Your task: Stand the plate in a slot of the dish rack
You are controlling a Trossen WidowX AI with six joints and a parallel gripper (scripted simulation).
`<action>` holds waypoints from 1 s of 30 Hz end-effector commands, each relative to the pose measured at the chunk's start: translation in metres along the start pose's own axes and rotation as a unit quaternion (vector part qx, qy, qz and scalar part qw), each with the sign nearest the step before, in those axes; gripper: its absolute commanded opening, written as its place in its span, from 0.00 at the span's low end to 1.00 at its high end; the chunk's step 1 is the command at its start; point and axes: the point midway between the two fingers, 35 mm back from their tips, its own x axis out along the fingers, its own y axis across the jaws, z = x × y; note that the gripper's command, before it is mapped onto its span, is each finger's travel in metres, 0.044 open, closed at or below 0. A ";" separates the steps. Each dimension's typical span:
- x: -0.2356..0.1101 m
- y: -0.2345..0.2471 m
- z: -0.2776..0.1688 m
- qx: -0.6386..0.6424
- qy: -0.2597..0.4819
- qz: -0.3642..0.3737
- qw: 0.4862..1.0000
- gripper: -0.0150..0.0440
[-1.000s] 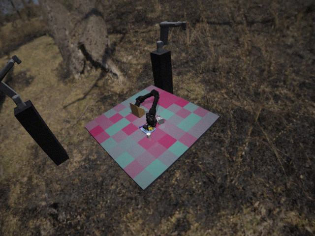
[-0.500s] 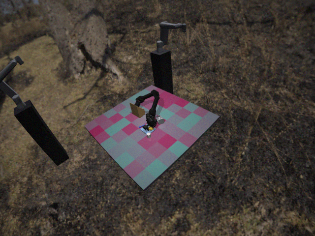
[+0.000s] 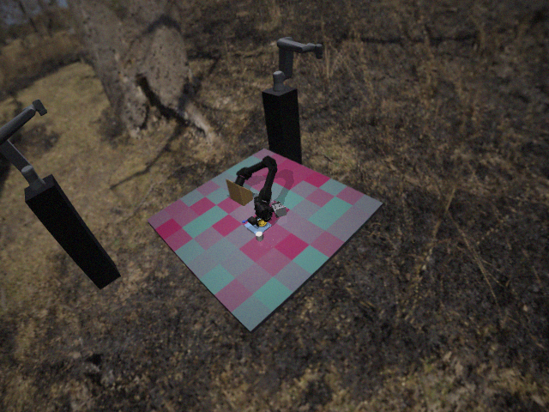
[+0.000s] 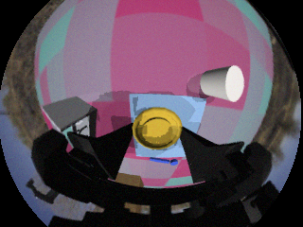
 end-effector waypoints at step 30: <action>-0.161 0.000 0.007 0.019 -0.009 -0.002 1.000 0.25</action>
